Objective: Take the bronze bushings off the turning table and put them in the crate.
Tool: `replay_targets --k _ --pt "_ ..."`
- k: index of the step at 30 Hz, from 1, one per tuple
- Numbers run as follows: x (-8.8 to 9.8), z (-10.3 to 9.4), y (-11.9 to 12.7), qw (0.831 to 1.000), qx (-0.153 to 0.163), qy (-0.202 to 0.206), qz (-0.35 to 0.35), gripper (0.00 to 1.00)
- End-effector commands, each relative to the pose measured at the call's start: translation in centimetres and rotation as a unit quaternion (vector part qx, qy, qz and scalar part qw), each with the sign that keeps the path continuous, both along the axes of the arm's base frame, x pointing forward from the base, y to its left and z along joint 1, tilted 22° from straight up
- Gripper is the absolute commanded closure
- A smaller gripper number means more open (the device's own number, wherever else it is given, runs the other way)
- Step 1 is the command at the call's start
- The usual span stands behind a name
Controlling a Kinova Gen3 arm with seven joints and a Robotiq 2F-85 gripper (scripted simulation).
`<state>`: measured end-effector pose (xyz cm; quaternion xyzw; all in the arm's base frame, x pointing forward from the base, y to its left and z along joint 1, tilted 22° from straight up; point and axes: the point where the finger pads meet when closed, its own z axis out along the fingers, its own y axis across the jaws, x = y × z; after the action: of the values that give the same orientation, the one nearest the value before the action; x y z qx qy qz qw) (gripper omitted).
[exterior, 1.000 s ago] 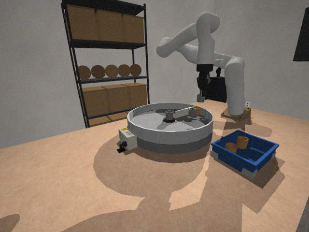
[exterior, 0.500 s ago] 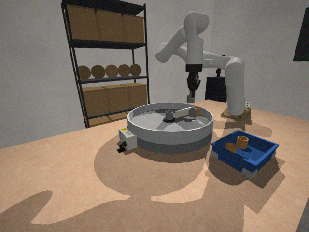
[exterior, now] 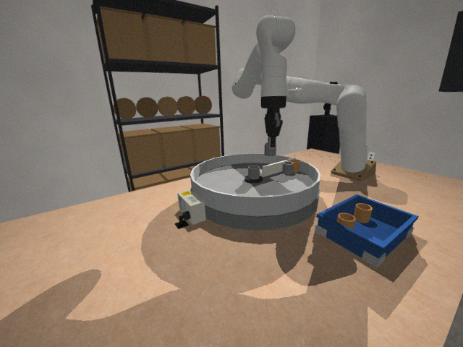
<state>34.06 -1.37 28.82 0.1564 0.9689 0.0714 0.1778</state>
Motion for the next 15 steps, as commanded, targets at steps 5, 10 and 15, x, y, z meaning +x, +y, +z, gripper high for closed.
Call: replay_targets --k 5,10,15 --pt "1.1 0.4 -0.2 1.000 0.000 0.000 0.000 1.00" --pt "5.3 2.1 -0.9 1.000 0.000 0.000 0.000 1.00" --pt "5.3 2.1 -0.9 1.000 0.000 0.000 0.000 1.00"
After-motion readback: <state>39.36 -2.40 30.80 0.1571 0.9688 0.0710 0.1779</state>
